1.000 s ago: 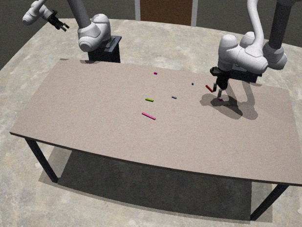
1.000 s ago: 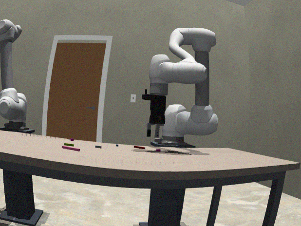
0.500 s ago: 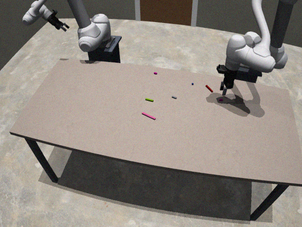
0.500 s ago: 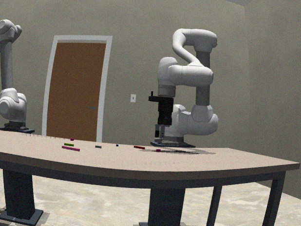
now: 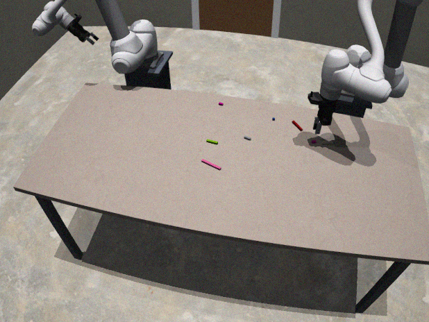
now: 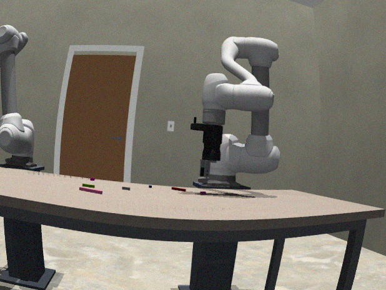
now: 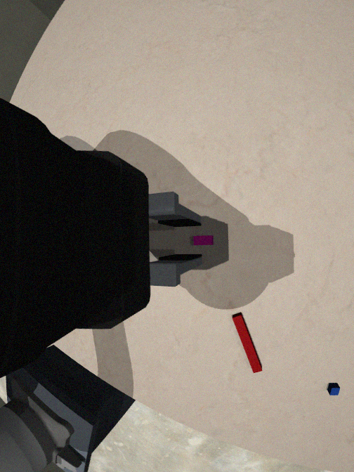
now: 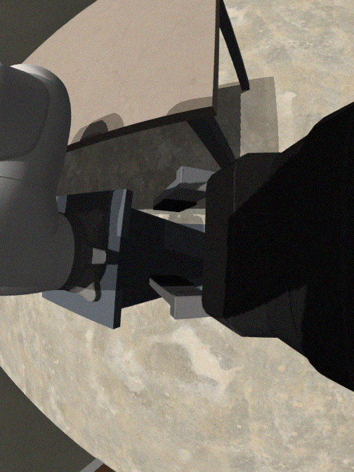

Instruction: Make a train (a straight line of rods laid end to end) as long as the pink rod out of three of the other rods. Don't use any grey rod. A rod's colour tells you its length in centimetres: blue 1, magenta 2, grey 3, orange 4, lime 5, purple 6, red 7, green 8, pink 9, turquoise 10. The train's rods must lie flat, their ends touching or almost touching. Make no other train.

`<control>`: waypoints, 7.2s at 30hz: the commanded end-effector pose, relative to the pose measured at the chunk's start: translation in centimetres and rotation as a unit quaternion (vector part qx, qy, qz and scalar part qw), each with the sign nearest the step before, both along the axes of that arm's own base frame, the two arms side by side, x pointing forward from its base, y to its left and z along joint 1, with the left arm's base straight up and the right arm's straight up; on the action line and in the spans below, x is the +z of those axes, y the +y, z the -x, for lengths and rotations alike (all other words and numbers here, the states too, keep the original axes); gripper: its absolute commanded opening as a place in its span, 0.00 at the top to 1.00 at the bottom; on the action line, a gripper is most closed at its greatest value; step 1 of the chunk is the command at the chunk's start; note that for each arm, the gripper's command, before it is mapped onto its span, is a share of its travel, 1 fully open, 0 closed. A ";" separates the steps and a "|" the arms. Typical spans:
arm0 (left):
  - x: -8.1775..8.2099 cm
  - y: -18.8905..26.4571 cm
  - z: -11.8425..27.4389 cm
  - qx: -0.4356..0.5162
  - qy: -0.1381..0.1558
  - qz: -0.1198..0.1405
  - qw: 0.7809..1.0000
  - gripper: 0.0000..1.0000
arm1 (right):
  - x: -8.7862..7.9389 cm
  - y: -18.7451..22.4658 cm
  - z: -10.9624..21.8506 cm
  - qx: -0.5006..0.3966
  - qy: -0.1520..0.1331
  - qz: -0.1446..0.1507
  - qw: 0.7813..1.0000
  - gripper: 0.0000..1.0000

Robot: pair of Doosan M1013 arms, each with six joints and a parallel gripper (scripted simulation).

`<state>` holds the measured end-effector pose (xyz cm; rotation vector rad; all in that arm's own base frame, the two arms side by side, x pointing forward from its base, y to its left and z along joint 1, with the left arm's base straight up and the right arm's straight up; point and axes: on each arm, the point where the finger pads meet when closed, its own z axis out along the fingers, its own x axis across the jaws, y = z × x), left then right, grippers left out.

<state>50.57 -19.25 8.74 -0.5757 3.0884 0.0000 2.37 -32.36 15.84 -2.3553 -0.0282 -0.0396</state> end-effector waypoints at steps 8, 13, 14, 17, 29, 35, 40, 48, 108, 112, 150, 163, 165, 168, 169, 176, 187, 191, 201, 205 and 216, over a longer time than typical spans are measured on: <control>-0.1 0.0 0.0 0.000 -0.001 0.000 1.000 0.46 | 0.0 0.0 0.0 0.000 0.000 0.001 1.000 0.00; -0.4 0.0 0.0 0.000 -0.001 0.000 1.000 0.46 | 0.0 0.0 0.0 0.000 0.000 0.001 1.000 0.00; -0.4 0.0 0.0 0.000 -0.001 0.000 1.000 0.46 | 0.0 0.0 0.0 0.000 0.000 0.001 1.000 0.00; -0.6 0.0 0.0 0.000 -0.001 0.000 1.000 0.46 | 0.0 0.0 0.0 0.000 0.000 0.001 1.000 0.00; -2.3 0.0 -0.1 0.000 -0.001 0.000 1.000 0.46 | 0.0 0.0 0.0 0.000 0.000 0.001 1.000 0.00; -2.9 0.0 -0.1 0.000 -0.001 0.000 1.000 0.46 | 0.0 0.0 0.0 0.000 0.000 0.001 1.000 0.00; -3.7 0.0 -0.1 0.000 -0.001 0.000 1.000 0.46 | 0.0 0.0 0.0 0.000 0.000 0.001 1.000 0.00; -4.5 0.0 -0.1 0.000 -0.001 0.000 1.000 0.46 | 0.0 0.0 0.0 0.000 0.000 0.001 1.000 0.00; -6.6 0.0 -0.1 0.000 -0.001 0.000 1.000 0.46 | 0.0 0.0 0.0 0.000 0.000 0.001 1.000 0.00; -6.6 0.0 -0.1 0.000 -0.001 0.000 1.000 0.46 | 0.0 0.0 0.0 0.000 0.000 0.001 1.000 0.00; -6.6 0.0 -0.1 0.000 -0.001 0.000 1.000 0.76 | 0.0 0.0 0.0 0.000 0.000 0.001 1.000 0.00; -6.6 0.0 -0.1 0.000 -0.001 0.000 1.000 0.76 | 0.0 0.0 0.0 0.000 0.000 0.001 1.000 0.00; -6.6 0.0 -0.1 0.000 -0.001 0.000 1.000 0.76 | 0.0 0.0 0.0 0.000 0.000 0.001 1.000 0.00; -6.6 0.0 -0.1 0.000 -0.001 0.000 1.000 0.76 | 0.0 0.0 0.0 0.000 0.000 0.001 1.000 0.00; -6.6 0.0 -0.1 0.000 -0.001 0.000 1.000 0.76 | 0.0 0.0 0.0 0.000 0.000 0.001 1.000 0.00; -6.6 0.0 -0.1 0.000 -0.001 0.000 1.000 0.76 | 0.0 0.0 0.0 0.000 0.000 0.001 1.000 0.00; -5.3 0.0 -0.1 0.000 -0.001 0.000 1.000 0.76 | 0.0 0.0 0.0 0.000 0.000 0.001 1.000 0.00; -2.7 0.0 -0.1 0.000 -0.001 0.000 1.000 0.76 | 0.0 0.0 0.0 0.000 0.000 0.001 1.000 0.00; 3.0 0.0 -0.1 0.000 -0.001 0.000 1.000 0.76 | 0.0 0.0 0.0 0.000 0.000 0.001 1.000 0.00; 3.4 0.0 -0.1 0.000 -0.001 0.000 1.000 0.76 | 0.0 0.0 0.0 0.000 0.000 0.001 1.000 0.00; 3.6 -0.8 -1.3 0.020 -0.001 0.000 1.000 0.76 | 0.0 0.0 0.0 0.000 0.000 0.001 1.000 0.00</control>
